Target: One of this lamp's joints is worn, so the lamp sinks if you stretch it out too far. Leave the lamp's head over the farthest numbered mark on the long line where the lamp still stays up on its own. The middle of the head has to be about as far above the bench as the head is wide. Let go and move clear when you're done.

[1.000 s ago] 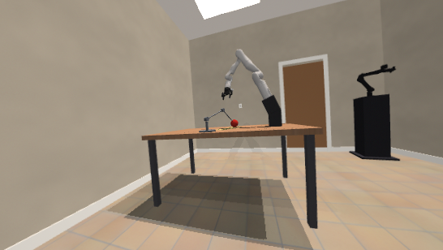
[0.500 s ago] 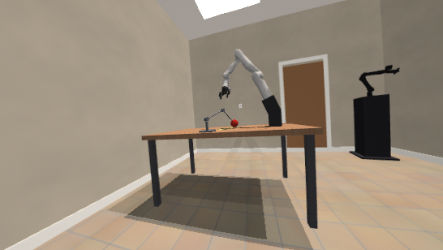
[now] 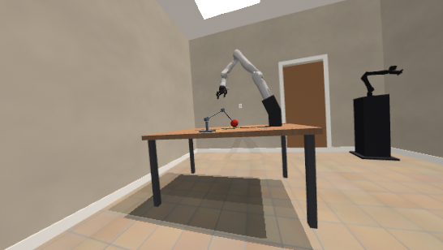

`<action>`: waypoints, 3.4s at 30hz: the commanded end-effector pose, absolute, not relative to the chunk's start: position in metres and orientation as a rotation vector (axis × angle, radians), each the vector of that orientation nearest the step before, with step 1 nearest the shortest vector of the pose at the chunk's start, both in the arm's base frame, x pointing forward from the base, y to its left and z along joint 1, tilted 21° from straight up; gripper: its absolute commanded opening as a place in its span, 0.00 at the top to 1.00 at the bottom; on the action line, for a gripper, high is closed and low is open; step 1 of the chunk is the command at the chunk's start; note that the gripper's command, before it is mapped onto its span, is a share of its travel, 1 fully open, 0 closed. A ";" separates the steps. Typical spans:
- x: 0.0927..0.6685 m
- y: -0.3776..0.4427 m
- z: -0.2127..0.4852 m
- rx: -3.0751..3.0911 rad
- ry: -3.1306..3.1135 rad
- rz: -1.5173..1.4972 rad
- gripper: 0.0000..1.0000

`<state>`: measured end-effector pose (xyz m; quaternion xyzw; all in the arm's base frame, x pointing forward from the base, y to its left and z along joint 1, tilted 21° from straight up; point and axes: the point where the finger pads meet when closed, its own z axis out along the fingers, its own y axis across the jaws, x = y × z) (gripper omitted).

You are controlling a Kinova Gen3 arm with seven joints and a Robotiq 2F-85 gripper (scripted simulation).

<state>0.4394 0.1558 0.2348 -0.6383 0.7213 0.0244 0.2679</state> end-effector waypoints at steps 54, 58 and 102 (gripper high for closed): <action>0.442 0.207 0.237 -1.815 2.162 -0.313 0.00; 0.443 0.204 0.237 -1.822 2.185 -0.357 0.00; 0.478 0.220 0.137 -1.836 2.161 -0.363 0.00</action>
